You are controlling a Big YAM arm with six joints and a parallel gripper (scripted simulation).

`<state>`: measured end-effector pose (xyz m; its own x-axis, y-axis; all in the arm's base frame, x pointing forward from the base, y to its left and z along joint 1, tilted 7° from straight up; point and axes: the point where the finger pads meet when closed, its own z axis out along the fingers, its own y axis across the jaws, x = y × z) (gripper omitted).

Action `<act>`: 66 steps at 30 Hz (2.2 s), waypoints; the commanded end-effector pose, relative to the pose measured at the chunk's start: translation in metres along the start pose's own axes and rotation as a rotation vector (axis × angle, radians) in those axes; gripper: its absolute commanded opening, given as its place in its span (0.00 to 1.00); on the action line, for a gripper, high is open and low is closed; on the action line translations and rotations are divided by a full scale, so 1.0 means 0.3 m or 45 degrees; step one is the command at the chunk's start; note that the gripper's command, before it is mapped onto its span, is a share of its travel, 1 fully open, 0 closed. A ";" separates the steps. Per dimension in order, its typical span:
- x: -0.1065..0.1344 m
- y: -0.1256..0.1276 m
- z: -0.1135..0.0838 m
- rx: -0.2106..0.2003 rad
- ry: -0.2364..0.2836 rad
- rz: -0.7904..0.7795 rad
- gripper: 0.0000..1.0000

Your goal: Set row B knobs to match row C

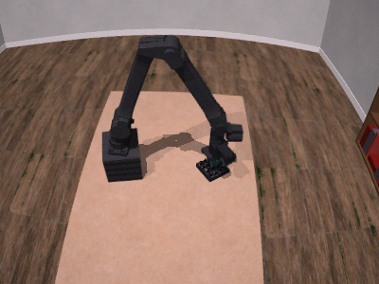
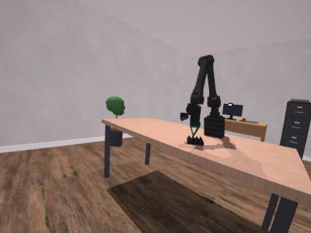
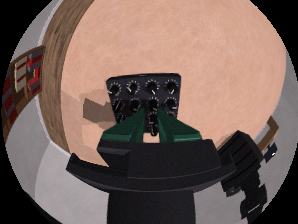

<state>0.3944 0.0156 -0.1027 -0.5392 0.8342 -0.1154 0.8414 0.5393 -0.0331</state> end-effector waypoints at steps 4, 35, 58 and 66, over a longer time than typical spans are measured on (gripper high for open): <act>-0.018 0.000 0.017 -0.002 -0.007 0.004 0.18; 0.006 0.015 0.000 -0.018 -0.015 0.004 0.18; 0.006 0.015 0.000 -0.018 -0.015 0.004 0.18; 0.006 0.015 0.000 -0.018 -0.015 0.004 0.18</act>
<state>0.3885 0.0166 -0.1053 -0.5399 0.8341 -0.1126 0.8412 0.5393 -0.0385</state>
